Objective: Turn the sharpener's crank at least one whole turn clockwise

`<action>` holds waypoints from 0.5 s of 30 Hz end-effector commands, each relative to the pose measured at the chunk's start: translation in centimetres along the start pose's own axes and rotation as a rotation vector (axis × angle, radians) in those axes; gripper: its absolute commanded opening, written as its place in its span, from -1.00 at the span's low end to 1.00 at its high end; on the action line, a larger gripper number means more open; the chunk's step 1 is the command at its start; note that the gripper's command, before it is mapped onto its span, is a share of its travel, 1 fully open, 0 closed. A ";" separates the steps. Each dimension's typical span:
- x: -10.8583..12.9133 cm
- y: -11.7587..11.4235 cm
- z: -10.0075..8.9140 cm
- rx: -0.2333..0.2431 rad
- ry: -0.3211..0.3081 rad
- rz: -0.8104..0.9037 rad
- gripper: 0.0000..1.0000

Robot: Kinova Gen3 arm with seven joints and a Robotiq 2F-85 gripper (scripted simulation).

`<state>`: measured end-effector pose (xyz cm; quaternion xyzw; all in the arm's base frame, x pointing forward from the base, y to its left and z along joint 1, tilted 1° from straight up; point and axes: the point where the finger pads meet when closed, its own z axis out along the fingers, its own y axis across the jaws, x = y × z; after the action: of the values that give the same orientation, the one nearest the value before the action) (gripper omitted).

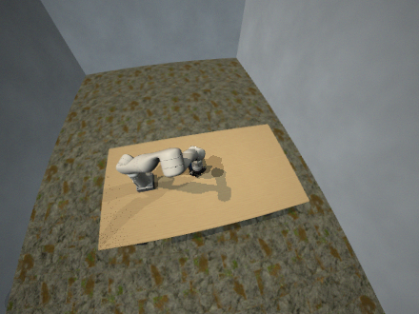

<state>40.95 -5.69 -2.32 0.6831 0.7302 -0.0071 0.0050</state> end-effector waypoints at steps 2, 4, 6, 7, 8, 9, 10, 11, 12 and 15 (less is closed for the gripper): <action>0.0 -0.3 -0.1 0.001 -0.001 -0.001 -1.00; 0.0 -0.5 -0.1 0.001 -0.001 -0.001 -1.00; 0.0 -0.7 -0.1 0.001 -0.001 -0.001 -1.00; 0.0 -0.7 -0.1 0.001 -0.001 -0.001 -1.00; 0.0 -0.8 -0.2 0.001 -0.001 -0.001 -1.00; 0.0 -0.9 -0.2 0.001 -0.001 -0.001 -1.00; 0.0 -1.1 -0.2 0.001 0.000 -0.001 -1.00; 0.0 -1.3 -0.3 0.001 0.000 -0.001 -1.00; 0.0 -1.4 -0.4 0.001 0.000 -0.001 -1.00; 0.0 -2.0 -0.6 0.001 0.000 -0.001 -1.00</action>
<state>39.43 -5.78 -1.97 0.6835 0.7299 -0.0070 0.0049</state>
